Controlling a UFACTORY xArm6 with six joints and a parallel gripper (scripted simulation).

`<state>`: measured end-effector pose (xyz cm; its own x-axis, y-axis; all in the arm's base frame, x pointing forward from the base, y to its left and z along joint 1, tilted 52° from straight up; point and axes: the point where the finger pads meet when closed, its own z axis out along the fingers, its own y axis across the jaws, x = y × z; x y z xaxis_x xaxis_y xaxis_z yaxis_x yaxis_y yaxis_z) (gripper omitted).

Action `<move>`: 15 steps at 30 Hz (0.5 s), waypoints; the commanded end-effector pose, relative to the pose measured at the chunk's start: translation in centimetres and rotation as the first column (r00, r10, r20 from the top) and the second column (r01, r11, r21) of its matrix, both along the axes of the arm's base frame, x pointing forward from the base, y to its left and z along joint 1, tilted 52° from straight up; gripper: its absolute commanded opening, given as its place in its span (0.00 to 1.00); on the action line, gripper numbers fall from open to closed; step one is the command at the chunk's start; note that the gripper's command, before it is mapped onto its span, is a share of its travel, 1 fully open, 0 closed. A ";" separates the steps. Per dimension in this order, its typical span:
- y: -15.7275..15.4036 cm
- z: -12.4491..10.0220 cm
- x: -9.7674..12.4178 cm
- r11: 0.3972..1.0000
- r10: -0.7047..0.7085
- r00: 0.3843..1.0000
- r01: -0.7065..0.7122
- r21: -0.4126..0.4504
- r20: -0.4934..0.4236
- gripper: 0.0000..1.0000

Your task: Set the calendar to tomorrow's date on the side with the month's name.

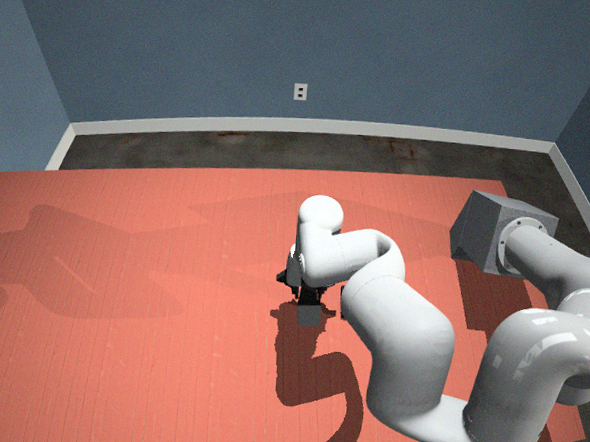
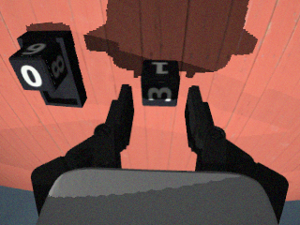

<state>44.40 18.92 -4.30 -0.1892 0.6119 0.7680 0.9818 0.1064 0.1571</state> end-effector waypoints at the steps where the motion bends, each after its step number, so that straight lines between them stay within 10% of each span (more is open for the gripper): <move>1: 0.1 -0.1 0.1 1.000 -0.002 1.000 0.002 0.000 0.002 0.49; 15: 1.5 -1.2 0.1 1.000 -0.002 1.000 0.002 0.000 0.002 0.49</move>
